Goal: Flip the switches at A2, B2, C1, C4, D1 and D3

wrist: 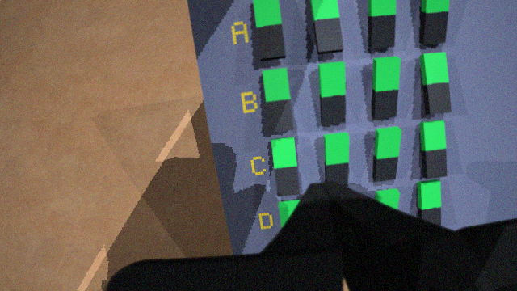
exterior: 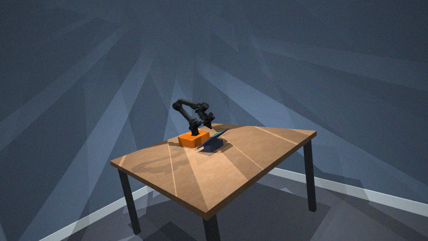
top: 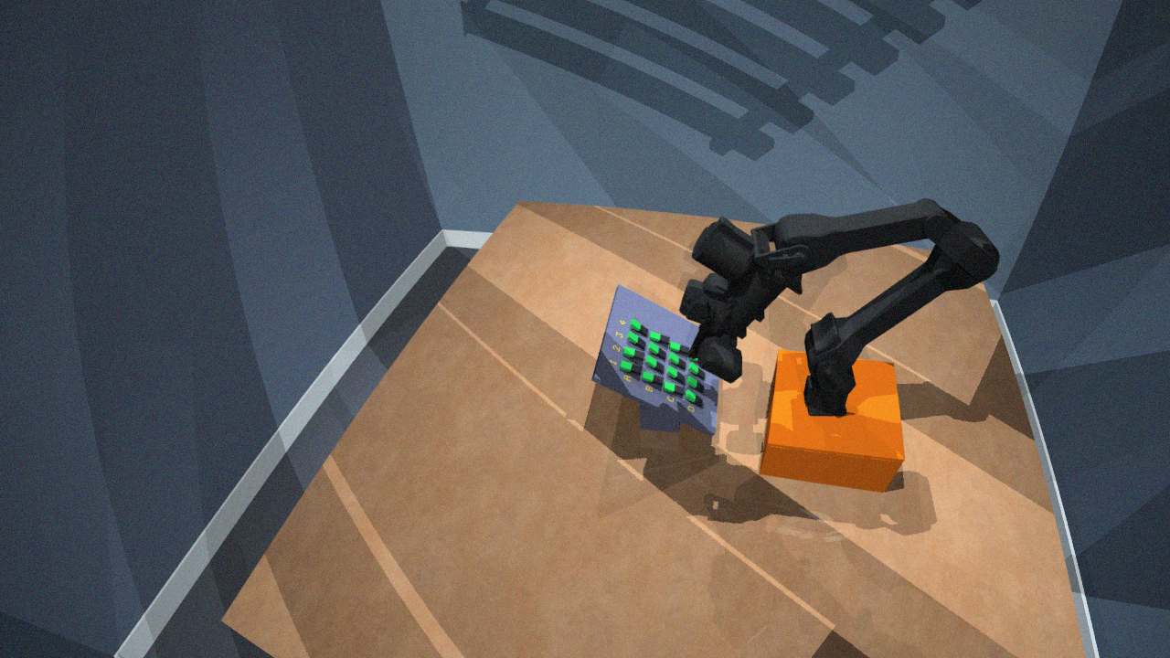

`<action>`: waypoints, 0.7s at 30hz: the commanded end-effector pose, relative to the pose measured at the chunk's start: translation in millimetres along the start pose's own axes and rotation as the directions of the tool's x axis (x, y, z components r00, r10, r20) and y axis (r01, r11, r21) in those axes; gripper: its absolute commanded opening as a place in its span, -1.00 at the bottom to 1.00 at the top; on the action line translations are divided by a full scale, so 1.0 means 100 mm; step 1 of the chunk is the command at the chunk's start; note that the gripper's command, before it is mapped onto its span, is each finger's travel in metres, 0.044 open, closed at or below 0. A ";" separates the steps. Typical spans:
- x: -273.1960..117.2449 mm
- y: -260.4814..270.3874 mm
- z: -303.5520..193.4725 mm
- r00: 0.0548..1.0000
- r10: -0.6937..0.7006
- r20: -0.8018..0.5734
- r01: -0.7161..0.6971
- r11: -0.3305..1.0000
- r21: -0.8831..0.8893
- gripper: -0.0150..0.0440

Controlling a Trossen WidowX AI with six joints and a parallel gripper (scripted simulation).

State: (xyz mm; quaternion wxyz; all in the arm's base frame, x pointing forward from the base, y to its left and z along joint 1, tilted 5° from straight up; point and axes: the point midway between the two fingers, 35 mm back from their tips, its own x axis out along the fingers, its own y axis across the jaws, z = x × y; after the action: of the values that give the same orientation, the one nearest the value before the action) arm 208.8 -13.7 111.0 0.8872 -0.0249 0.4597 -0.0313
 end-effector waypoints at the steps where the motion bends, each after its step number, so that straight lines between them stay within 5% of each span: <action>1: 0.01 0.12 -0.23 1.000 -0.003 -0.011 0.003 1.000 0.001 -0.49; 21: 0.46 0.12 -0.25 1.000 -0.003 0.017 0.003 1.000 0.001 -0.49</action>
State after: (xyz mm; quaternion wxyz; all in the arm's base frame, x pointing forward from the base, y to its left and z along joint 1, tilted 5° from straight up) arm 215.4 -6.2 65.3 0.8928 -0.0244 0.4483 -0.0358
